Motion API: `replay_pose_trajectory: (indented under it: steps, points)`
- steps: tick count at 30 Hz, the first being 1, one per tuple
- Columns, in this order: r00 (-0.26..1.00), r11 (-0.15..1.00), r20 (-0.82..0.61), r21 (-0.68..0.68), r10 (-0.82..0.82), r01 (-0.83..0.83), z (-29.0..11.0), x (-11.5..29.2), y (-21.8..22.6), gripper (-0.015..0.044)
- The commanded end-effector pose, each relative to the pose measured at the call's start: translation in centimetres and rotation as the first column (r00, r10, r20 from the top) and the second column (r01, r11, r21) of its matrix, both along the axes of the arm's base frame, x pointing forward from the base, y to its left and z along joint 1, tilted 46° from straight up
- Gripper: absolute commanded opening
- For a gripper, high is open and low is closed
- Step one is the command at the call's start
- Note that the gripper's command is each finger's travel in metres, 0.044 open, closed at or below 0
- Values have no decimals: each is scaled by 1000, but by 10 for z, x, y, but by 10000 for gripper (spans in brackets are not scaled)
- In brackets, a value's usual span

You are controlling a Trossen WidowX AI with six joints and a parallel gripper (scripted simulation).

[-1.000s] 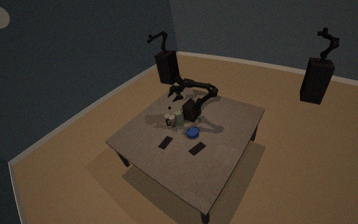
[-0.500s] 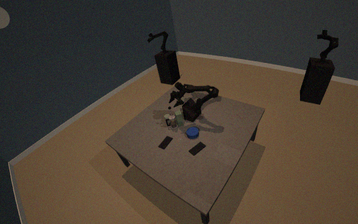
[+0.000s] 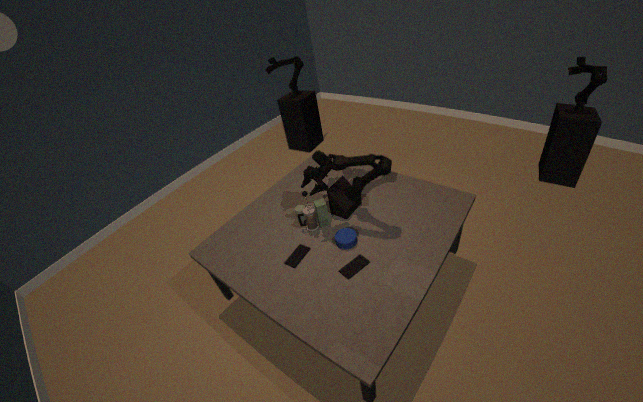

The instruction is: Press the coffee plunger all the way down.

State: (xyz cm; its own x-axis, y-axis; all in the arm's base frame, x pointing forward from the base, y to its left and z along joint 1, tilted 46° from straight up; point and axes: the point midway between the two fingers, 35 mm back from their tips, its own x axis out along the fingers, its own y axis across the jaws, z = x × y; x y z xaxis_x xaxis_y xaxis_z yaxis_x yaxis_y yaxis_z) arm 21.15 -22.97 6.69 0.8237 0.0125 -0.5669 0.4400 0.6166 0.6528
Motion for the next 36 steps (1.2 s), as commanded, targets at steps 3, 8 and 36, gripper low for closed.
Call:
replay_pose_trajectory:
  steps: [3, 8, 36]
  points:
    - [1000, 1000, -7, 14, -3, 3, -10, 7, 2, 440]
    - [1000, 1000, -6, 14, -4, 4, -13, 12, 3, 440]
    - [1000, 1000, -7, 14, -3, 3, -19, 14, 6, 115]
